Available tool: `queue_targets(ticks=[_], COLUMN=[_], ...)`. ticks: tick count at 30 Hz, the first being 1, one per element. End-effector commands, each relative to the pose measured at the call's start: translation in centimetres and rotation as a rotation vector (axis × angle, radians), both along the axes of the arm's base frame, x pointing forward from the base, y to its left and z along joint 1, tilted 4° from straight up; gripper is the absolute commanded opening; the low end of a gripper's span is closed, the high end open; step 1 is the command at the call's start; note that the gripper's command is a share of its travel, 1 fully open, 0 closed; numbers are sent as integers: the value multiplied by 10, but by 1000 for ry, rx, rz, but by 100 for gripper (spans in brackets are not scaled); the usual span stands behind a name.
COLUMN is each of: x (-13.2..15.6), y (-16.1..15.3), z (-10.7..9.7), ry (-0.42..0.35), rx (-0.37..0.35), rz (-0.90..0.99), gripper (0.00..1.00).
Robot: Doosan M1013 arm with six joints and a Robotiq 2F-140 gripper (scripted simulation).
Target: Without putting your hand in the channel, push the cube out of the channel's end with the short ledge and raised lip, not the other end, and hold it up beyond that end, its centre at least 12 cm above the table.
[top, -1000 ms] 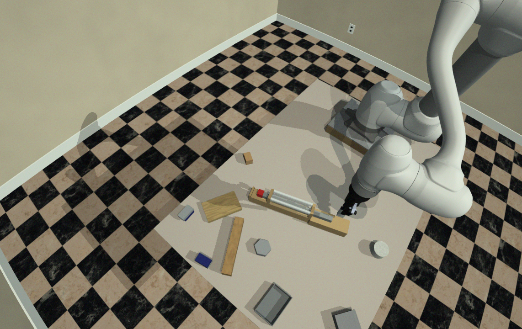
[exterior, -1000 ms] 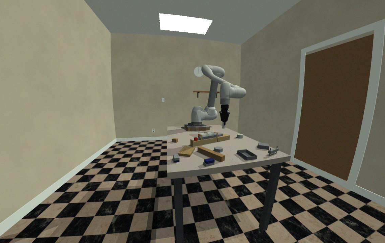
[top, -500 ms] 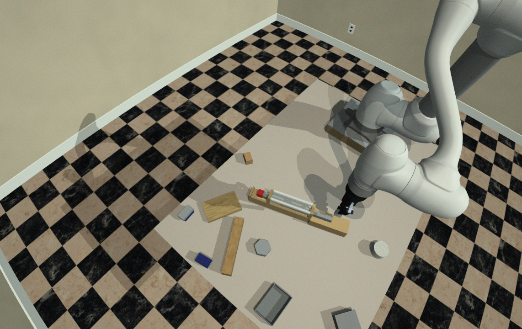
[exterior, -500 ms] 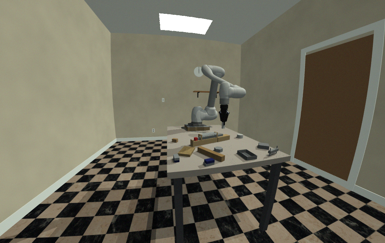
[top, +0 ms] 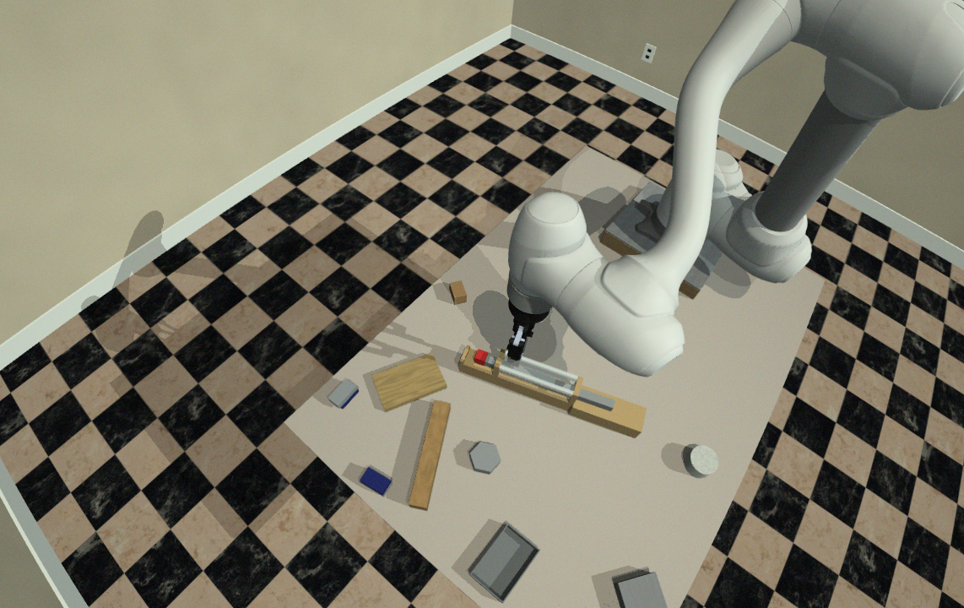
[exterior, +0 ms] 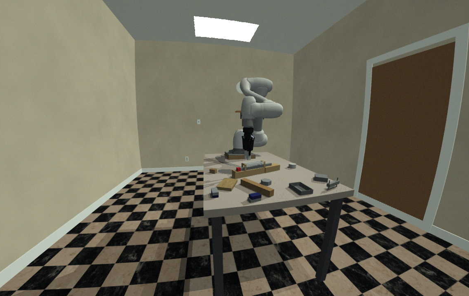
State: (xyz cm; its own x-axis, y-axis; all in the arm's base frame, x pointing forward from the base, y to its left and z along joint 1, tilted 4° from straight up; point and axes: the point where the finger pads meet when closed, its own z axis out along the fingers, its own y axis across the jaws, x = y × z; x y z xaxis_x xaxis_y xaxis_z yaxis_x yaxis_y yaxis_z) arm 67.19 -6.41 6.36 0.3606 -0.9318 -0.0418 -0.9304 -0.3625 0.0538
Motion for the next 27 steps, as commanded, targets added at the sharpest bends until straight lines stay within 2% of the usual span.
queue_targets(ticks=[1, 27], x=[25, 27], y=[-65, -71], z=[-4, -5], ry=[1, 1], rx=[4, 4], rz=[2, 2], gripper=[25, 25])
